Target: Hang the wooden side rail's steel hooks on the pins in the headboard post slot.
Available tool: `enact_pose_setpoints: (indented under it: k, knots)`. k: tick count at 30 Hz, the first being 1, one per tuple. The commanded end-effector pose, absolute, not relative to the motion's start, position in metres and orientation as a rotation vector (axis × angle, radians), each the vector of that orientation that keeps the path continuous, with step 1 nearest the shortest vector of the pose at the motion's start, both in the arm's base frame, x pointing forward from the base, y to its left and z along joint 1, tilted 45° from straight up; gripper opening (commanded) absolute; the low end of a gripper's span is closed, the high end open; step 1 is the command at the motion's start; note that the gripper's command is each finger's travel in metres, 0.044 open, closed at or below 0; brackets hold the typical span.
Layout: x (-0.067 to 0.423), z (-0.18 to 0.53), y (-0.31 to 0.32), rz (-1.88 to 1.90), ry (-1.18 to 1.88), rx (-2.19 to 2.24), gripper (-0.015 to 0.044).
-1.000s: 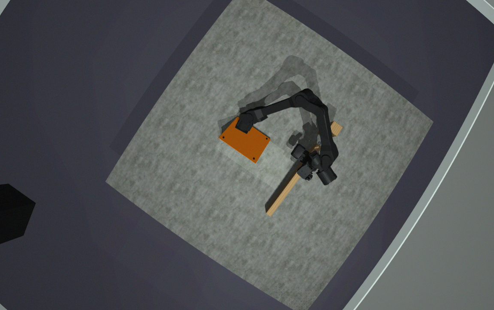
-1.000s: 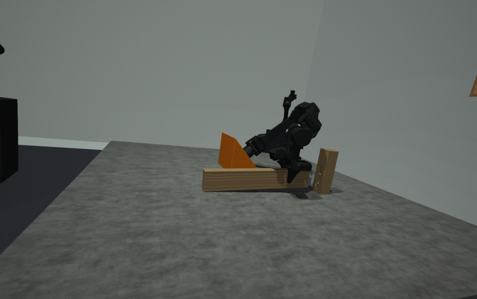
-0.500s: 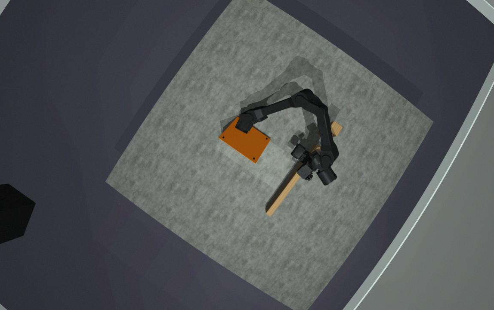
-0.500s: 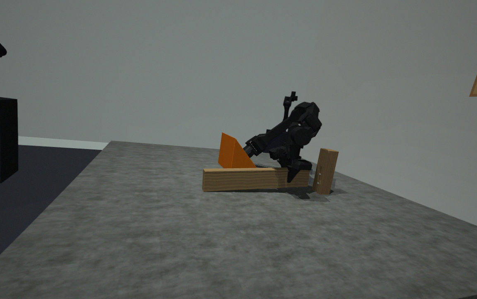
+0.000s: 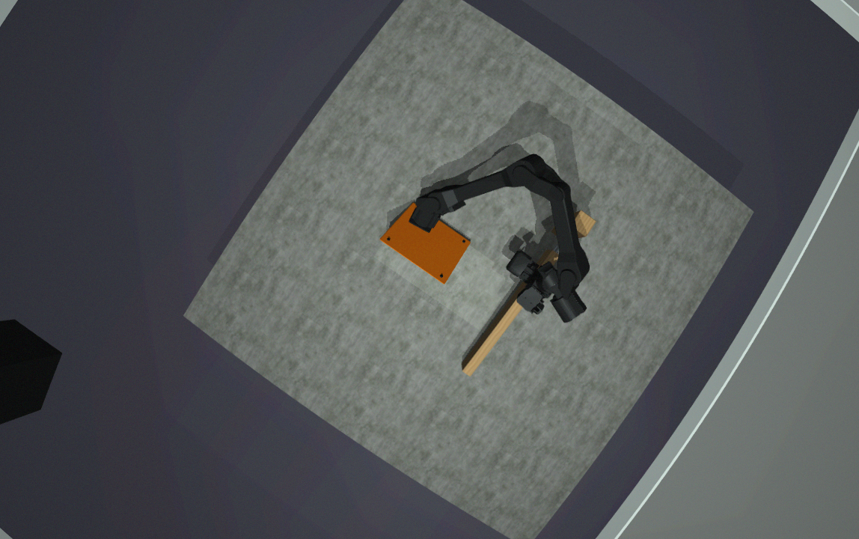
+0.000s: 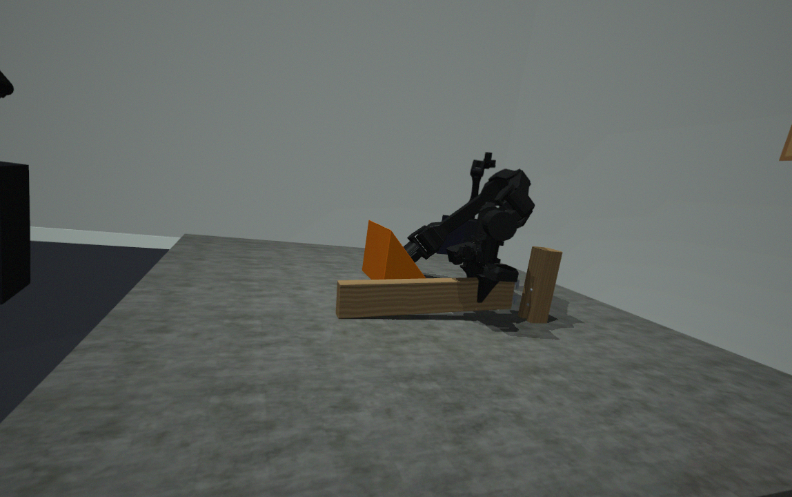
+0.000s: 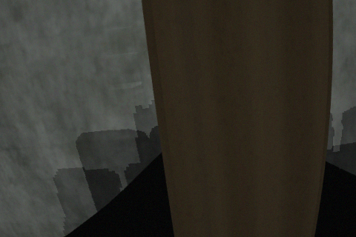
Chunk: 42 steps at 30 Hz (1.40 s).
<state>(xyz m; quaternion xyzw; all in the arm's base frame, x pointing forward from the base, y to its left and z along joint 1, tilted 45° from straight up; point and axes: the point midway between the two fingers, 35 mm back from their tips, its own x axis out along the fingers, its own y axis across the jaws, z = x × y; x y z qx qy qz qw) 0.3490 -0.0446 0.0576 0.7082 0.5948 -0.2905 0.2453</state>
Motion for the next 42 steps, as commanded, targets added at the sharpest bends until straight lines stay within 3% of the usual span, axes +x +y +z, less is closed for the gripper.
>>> enact_pose_setpoints:
  k: [1, 42]
  knots:
    - [0.3488, 0.06, -0.0491, -0.795, 1.61, 1.929, 0.0]
    - [0.3486, 0.0614, -0.0472, -0.795, 1.61, 1.929, 0.0]
